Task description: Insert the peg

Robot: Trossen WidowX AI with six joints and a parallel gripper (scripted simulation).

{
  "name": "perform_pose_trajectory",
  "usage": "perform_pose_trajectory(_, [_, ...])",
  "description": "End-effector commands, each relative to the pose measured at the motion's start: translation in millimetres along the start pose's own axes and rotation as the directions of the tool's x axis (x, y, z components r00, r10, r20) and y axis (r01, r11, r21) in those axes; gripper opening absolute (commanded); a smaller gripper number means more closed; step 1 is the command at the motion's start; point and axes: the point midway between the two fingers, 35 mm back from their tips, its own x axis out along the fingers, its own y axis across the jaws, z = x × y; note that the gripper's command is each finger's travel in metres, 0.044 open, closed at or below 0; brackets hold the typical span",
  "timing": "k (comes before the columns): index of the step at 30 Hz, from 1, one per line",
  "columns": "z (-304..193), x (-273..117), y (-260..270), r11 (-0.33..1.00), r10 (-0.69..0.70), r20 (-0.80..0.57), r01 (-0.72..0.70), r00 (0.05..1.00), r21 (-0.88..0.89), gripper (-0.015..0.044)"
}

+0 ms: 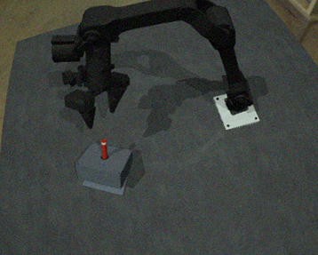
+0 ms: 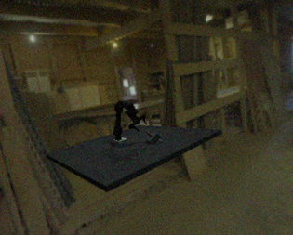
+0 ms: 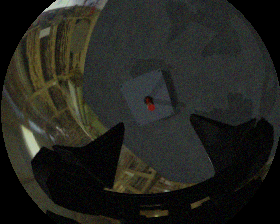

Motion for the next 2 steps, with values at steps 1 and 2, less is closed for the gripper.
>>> perform_pose_trajectory(1, [0.0,-5.9,1.2,1.000,0.006,0.001,-0.006,1.000,-0.007,0.0440])
perform_pose_trajectory(2, [0.0,-6.2,1.2,1.000,0.006,0.001,-0.006,1.000,-0.007,0.0440])
